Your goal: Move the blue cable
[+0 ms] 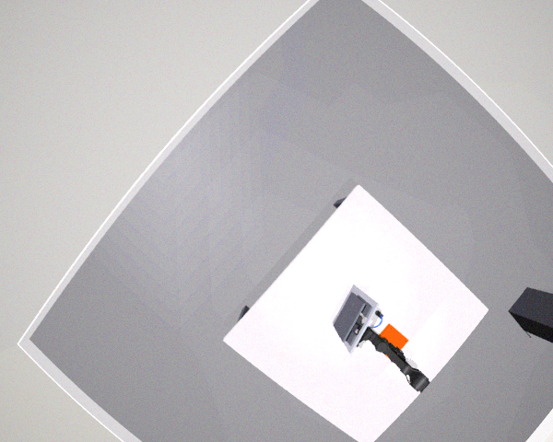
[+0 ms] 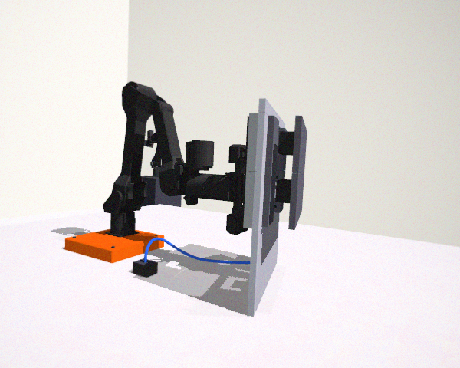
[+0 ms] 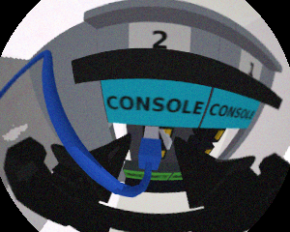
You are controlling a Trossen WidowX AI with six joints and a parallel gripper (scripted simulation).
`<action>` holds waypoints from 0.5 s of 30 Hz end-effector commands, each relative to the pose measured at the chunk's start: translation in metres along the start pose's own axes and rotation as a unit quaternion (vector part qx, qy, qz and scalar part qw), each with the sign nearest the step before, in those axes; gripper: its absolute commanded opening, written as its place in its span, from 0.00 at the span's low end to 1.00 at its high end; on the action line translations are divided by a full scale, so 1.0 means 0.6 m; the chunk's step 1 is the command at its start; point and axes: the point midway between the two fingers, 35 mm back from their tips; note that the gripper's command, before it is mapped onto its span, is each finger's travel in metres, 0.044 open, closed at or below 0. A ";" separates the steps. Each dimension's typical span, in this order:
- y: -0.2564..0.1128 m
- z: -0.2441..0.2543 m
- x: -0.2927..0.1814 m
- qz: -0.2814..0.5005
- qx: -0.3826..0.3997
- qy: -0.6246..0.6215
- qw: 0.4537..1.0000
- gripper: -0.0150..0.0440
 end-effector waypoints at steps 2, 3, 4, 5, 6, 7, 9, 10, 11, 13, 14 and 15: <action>0.000 0.000 0.000 0.000 0.000 0.000 1.000 0.92; -0.001 0.000 0.000 0.000 0.000 0.000 1.000 0.97; -0.003 0.000 -0.001 0.000 0.000 0.000 1.000 1.00; -0.005 -0.001 -0.001 0.000 0.000 0.000 1.000 1.00; -0.006 -0.002 -0.001 0.000 0.000 0.000 1.000 1.00; -0.007 -0.005 -0.001 0.000 0.000 0.000 1.000 1.00; -0.009 -0.008 -0.001 0.000 0.000 0.000 1.000 1.00; -0.010 -0.009 -0.001 0.000 0.000 0.000 1.000 1.00; -0.010 -0.010 -0.001 0.000 0.000 0.000 1.000 1.00; -0.013 -0.011 -0.002 0.000 0.000 0.000 1.000 1.00; -0.014 -0.012 -0.002 0.000 0.000 0.000 1.000 1.00; -0.015 -0.012 -0.002 0.000 0.000 0.000 1.000 1.00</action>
Point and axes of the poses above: the point midway between the two fingers, 35 mm back from their tips, its own y axis out along the fingers, its own z axis across the jaws, x = y × z, and after that the axes turned 7 degrees about y, right-handed
